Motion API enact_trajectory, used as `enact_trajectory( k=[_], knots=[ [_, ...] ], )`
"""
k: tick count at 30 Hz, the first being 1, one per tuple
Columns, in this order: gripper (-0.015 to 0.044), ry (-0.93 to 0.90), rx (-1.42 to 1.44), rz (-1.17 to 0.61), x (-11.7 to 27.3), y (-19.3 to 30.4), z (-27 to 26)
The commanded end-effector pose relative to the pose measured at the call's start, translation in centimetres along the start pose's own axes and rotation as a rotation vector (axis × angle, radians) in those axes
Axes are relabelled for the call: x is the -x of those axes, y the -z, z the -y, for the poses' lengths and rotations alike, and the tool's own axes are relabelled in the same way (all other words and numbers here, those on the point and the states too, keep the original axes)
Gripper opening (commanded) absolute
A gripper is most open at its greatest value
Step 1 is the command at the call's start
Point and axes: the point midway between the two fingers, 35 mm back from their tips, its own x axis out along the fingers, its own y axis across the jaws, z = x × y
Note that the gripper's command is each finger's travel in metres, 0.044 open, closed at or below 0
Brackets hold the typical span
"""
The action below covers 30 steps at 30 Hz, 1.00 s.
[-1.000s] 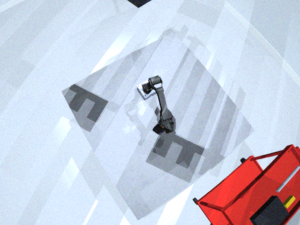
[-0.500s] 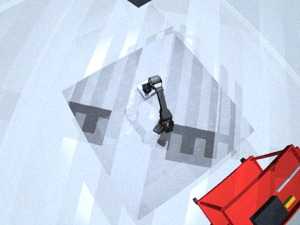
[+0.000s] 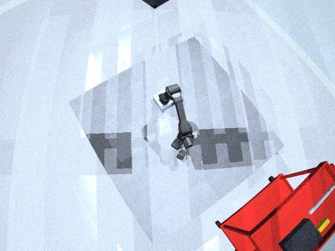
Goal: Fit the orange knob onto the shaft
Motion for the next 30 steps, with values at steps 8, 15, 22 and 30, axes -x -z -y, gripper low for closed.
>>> enact_trajectory(
  k=[8, 15, 22, 30],
  knots=[
    [0.0000, 0.003, 0.214, 0.006, 0.54, -0.66, 0.35],
    [0.0000, 0.003, 0.214, 0.006, 0.34, -0.64, 0.36],
    [0.0000, 0.003, 0.214, 0.006, 0.16, -0.58, 0.34],
    [0.0000, 0.003, 0.214, 0.006, 0.25, -0.19, 0.08]
  ],
)
